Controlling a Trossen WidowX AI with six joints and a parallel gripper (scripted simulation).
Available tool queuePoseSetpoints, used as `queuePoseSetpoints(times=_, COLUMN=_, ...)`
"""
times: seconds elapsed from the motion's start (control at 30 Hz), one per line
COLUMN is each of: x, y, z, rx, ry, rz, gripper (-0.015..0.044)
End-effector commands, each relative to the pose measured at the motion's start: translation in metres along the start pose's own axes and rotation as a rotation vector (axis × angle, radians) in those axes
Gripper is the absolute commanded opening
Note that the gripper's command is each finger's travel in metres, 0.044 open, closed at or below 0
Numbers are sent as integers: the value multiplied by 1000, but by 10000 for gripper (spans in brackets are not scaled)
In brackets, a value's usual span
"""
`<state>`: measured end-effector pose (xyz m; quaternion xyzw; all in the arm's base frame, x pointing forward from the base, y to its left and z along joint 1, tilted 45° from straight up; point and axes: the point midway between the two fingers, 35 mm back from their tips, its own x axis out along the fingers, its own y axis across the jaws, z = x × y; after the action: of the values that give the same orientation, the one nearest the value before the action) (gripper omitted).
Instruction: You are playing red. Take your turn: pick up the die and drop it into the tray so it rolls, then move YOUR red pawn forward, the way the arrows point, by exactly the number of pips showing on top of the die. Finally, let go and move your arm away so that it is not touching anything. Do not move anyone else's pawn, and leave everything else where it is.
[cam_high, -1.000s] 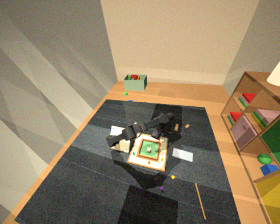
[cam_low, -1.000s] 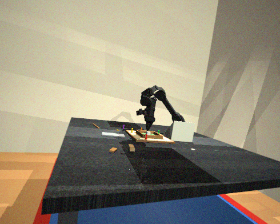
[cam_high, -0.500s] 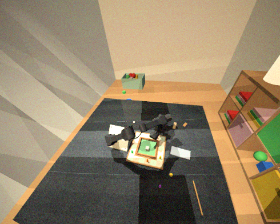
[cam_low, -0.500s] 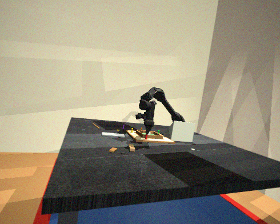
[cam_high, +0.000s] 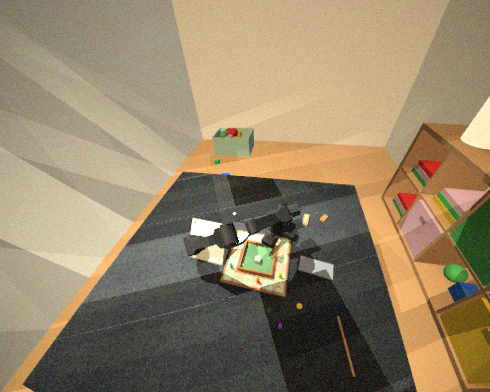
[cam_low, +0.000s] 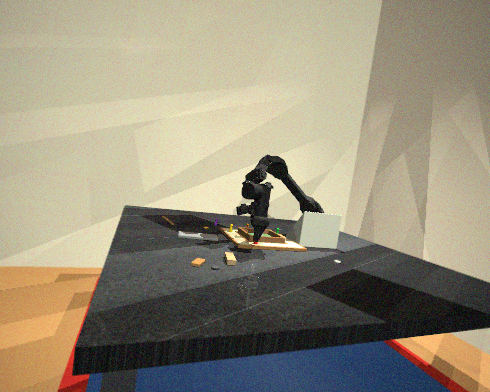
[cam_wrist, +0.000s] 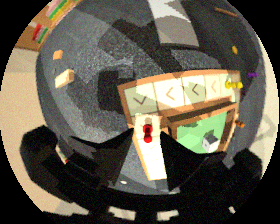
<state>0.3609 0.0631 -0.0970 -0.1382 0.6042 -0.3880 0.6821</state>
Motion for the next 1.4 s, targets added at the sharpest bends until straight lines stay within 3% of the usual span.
queuePoseSetpoints(times=0.0, x=4, y=-1, z=-1, rx=-9, ry=-2, rz=-4, gripper=200)
queuePoseSetpoints(times=0.17, x=4, y=-1, z=-1, rx=-9, ry=-2, rz=-4, gripper=69)
queuePoseSetpoints(times=0.5, x=4, y=-1, z=-1, rx=-9, ry=-2, rz=-4, gripper=2)
queuePoseSetpoints(times=0.63, x=-3, y=0, z=0, rx=-9, ry=-2, rz=-3, gripper=0)
queuePoseSetpoints(times=1.37, x=-120, y=1, z=-2, rx=-11, ry=1, rz=0, gripper=0)
